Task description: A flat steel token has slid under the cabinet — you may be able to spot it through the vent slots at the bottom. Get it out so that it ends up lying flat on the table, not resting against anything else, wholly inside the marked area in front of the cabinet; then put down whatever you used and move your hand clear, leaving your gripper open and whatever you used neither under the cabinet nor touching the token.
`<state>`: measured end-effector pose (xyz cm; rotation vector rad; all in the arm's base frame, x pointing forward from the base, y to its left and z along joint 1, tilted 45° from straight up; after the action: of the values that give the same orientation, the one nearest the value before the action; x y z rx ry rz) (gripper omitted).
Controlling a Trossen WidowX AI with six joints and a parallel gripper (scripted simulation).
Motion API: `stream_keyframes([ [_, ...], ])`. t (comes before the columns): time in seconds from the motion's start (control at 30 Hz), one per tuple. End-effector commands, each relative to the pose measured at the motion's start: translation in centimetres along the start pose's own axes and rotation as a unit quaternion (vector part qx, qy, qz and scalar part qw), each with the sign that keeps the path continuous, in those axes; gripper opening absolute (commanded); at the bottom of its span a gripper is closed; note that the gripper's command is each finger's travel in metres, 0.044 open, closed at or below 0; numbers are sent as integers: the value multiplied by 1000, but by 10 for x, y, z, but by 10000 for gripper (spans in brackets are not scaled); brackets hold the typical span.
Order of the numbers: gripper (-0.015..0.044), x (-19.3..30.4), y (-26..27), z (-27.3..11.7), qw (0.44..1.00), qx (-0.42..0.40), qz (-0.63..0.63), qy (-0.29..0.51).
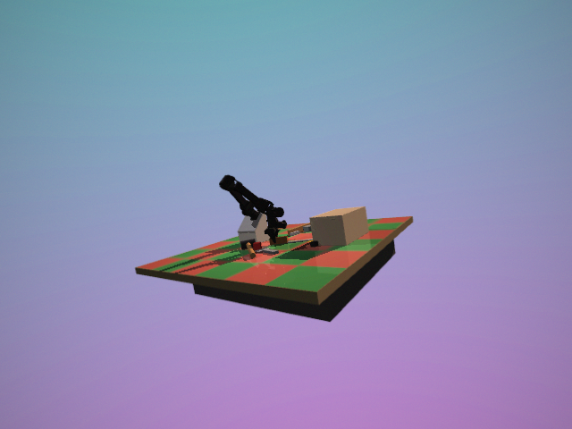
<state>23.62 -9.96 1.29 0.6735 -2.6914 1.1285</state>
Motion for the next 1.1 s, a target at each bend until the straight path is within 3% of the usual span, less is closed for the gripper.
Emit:
stream_keyframes([
  [0.0, 0, 0, 0, -1, 1000, 1, 21, -2],
  [0.6, 0, 0, -1, -1, 996, 1, 88, -2],
  [0.87, 200, 0, 0, 0, 997, 0, 79, 0],
  [1.03, 200, 0, 0, 0, 997, 0, 79, 0],
  [1.07, 226, 0, 0, 0, 997, 0, 79, 0],
])
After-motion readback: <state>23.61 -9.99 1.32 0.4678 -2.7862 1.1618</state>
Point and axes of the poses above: the point midway between the two fingers, 35 mm back from their tips, its own z axis out along the fingers, its own y axis across the jaws, x = y × z, the point moved 6 cm from there along -z, back along the fingers, and after that the axes turned 1 degree about z, right-handed, at the moved point
